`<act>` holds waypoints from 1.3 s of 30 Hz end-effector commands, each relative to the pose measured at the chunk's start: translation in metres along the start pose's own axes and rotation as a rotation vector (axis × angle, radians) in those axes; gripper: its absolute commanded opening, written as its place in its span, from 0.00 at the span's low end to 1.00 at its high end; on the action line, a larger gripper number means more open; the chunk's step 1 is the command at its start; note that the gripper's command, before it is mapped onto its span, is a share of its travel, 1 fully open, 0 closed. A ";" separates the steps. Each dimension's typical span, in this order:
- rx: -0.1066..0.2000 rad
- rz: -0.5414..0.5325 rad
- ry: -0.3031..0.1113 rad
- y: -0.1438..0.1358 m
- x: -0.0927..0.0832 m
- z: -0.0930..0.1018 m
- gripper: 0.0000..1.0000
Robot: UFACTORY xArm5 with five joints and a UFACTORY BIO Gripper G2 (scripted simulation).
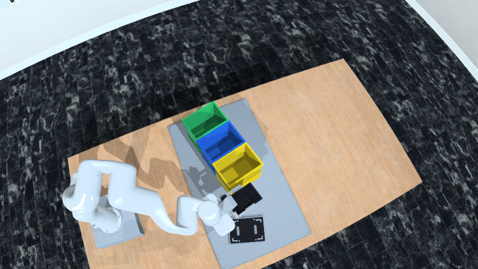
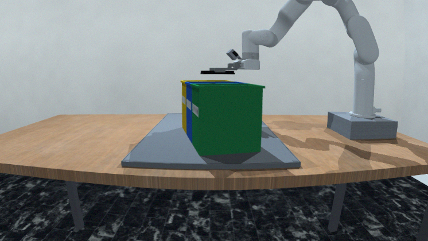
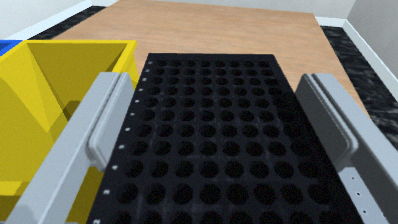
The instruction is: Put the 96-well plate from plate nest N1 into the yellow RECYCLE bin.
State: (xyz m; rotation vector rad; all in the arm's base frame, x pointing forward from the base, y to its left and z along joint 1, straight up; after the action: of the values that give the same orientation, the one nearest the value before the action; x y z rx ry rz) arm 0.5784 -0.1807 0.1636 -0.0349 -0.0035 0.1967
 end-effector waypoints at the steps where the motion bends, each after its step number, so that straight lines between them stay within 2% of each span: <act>1: 0.001 0.000 -0.006 0.014 0.008 0.002 0.00; 39: 0.002 0.000 -0.007 0.115 0.059 0.002 0.00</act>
State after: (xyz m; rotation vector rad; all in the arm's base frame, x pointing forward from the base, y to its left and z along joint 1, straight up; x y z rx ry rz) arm 0.6092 -0.0686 0.1599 -0.0351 -0.0046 0.1970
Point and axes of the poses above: the point midway between the two finger pads, its own x axis out along the fingers, its own y axis across the jaws, z = x × y, the point moved 4 cm from there along -x, back along the fingers, and after that the axes turned 2 degrees about -x, right-handed, at the moved point
